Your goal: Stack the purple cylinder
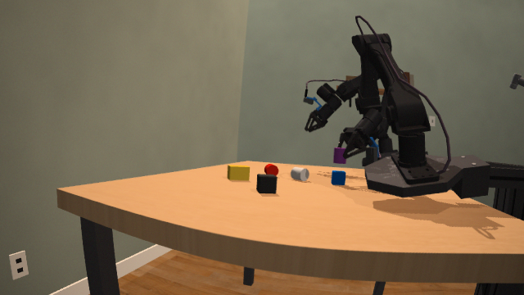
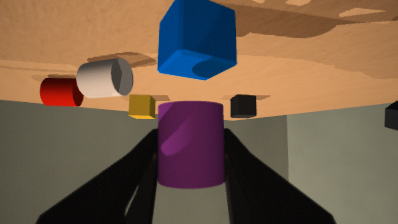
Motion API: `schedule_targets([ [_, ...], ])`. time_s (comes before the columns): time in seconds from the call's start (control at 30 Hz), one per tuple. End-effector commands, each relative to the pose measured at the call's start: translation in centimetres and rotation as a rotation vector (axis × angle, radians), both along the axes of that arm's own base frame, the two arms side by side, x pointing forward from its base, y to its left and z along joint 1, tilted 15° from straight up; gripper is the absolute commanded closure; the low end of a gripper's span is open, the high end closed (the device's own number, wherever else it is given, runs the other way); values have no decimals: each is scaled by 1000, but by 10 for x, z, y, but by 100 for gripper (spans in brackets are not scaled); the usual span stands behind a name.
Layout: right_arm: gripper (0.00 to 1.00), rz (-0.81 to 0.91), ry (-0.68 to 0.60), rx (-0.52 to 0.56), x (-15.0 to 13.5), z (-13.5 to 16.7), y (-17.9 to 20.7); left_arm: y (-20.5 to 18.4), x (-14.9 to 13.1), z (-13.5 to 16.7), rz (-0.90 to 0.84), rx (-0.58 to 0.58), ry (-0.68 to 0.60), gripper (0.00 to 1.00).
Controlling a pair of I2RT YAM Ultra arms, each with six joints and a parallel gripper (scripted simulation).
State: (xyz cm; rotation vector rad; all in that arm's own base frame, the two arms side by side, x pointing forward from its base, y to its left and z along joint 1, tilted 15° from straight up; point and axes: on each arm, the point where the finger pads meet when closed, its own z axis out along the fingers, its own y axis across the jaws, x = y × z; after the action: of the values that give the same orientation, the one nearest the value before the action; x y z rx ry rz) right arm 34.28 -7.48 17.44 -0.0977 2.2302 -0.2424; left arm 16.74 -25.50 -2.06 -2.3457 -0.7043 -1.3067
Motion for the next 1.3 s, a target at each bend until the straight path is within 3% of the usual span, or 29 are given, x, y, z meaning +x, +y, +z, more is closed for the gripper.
schedule_targets([
  [0.0, 0, 7, -53, -8, 4, 21, 0, 5, 4, -9, -6, 15, -4, 66],
  [1.27, 0, 7, -53, -8, 4, 21, 0, 9, 6, -25, -6, 15, -4, 66],
])
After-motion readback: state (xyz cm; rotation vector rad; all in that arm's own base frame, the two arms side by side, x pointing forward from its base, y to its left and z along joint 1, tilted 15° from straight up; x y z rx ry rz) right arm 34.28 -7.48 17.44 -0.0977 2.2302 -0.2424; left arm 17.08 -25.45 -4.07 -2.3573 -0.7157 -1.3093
